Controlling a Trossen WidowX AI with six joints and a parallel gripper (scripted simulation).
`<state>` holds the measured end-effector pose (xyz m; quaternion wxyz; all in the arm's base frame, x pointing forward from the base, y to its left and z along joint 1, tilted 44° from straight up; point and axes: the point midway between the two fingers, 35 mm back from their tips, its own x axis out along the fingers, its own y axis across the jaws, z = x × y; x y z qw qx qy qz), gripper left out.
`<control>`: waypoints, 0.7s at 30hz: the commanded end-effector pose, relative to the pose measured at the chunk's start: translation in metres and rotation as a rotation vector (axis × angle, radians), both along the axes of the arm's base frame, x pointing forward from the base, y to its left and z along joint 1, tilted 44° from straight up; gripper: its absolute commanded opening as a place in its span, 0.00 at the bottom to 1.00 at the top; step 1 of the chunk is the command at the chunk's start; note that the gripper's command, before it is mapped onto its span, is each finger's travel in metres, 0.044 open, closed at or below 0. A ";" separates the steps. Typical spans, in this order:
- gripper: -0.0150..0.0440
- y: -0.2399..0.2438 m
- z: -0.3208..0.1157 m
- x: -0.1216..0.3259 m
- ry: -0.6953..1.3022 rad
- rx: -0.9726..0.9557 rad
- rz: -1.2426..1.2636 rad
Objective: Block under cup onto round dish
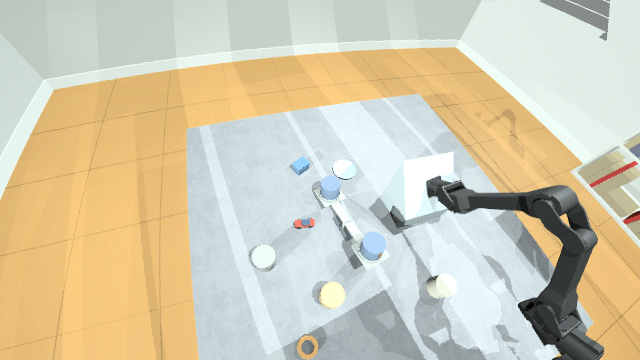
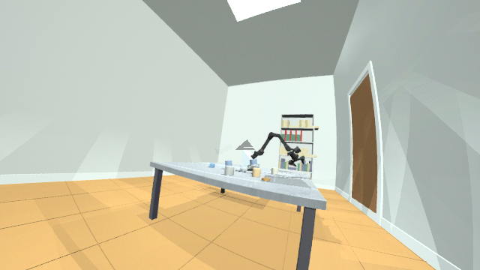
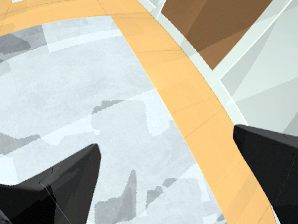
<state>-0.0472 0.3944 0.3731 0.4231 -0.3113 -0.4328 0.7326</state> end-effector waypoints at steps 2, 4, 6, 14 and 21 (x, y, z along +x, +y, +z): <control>1.00 0.003 -0.019 0.036 0.020 -0.070 -0.082; 1.00 0.003 -0.027 0.053 0.030 -0.097 -0.121; 1.00 0.003 -0.034 0.070 0.040 -0.124 -0.160; 1.00 -0.009 -0.063 0.135 0.095 -0.226 -0.314; 1.00 -0.029 -0.087 0.186 0.156 -0.304 -0.442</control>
